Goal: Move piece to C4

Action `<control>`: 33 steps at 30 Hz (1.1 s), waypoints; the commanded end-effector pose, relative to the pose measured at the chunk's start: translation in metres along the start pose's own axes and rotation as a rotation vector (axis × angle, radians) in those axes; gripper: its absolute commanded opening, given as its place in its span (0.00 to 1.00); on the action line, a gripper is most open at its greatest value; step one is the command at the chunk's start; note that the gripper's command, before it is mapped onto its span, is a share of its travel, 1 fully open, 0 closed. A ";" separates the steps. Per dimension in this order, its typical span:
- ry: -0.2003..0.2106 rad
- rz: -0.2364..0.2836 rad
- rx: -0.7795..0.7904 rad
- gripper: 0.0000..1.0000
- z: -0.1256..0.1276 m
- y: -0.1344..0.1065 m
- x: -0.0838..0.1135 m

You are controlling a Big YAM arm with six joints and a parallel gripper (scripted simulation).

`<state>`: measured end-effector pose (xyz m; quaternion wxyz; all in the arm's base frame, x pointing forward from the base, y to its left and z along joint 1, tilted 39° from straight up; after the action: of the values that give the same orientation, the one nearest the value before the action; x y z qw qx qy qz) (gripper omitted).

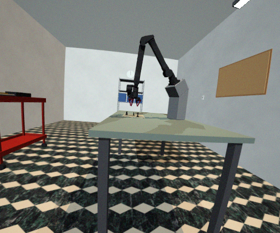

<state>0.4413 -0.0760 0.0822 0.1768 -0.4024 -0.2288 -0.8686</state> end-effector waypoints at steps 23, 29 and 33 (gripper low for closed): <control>0.004 -0.015 0.002 1.00 -0.001 0.006 0.039; 0.005 -0.016 0.002 1.00 -0.001 0.005 0.070; 0.008 -0.020 0.004 1.00 0.001 0.007 0.088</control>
<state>0.3996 -0.0843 0.1356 0.1761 -0.4004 -0.2274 -0.8700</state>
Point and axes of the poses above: the point where the finger pads meet when closed, its own x axis back along the fingers, its own z axis across the jaws, y = z × x, the point moved 8 cm from there along x, back along the fingers, and after that the axes turned 1 degree about x, right-handed, at the moved point
